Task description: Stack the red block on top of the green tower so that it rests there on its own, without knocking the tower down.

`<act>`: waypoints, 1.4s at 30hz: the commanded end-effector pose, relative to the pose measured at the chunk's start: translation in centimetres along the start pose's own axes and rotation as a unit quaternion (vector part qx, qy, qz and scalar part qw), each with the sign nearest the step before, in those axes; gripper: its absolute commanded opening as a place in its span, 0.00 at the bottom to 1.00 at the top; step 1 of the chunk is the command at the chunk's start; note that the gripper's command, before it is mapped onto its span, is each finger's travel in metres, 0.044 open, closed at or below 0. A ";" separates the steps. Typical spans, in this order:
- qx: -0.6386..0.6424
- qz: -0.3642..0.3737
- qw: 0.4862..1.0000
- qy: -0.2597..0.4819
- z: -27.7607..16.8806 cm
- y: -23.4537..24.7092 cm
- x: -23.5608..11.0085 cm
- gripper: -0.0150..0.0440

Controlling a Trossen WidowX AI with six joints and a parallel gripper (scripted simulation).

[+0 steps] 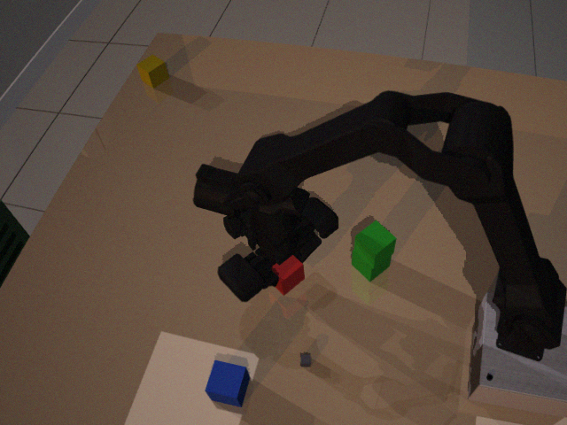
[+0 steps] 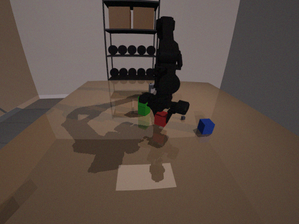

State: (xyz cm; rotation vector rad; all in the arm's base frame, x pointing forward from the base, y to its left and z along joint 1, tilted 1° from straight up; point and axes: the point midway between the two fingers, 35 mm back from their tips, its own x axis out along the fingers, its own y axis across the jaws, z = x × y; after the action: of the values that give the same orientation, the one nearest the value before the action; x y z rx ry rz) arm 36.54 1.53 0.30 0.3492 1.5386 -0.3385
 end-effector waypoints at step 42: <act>0.001 0.000 1.000 -0.005 -3.6 -8.6 -9.6 0.25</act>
State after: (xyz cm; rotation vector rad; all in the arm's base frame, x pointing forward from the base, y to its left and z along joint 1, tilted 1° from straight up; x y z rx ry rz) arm 31.01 -3.81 9.90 0.3502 1.5313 -0.3418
